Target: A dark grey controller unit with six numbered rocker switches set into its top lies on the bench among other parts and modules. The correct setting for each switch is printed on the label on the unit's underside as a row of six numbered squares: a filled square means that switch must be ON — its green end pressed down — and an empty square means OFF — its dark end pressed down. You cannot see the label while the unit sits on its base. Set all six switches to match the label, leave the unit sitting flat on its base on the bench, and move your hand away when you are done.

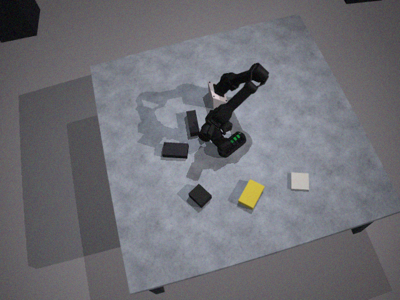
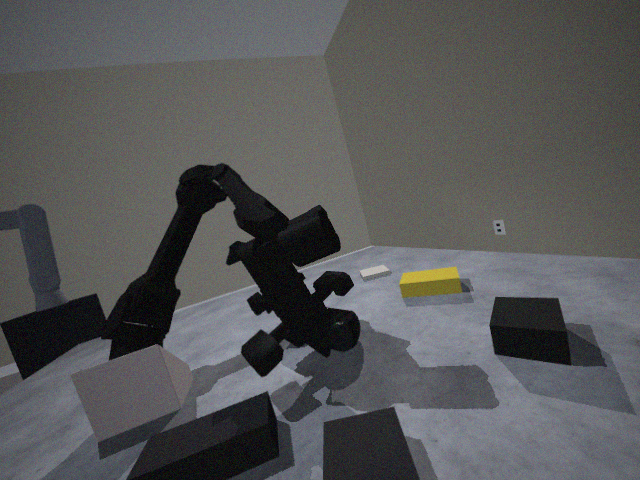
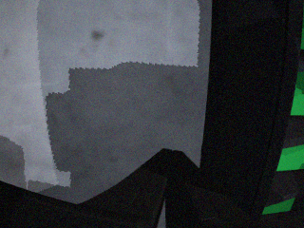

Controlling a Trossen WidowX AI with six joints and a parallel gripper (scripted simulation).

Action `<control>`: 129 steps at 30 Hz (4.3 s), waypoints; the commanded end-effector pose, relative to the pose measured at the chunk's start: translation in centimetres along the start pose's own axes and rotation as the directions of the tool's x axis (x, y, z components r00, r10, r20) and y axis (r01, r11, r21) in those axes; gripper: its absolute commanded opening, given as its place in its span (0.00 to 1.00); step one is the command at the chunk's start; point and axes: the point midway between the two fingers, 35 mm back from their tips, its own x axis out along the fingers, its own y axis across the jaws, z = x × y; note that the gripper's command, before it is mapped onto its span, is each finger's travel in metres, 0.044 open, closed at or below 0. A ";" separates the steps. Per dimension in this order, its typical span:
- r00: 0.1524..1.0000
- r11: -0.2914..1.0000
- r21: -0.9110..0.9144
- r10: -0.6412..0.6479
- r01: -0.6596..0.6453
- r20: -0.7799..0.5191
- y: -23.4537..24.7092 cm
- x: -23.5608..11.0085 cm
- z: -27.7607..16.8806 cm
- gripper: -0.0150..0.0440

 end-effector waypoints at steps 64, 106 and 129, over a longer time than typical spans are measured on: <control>0.959 0.929 -0.248 0.282 -0.273 0.000 -7.9 -5.3 6.7 0.25; 0.959 0.929 -0.248 0.282 -0.273 0.001 -8.0 -6.0 6.7 0.25; 0.959 0.927 -0.255 0.283 -0.273 0.000 -7.4 -6.6 5.7 0.25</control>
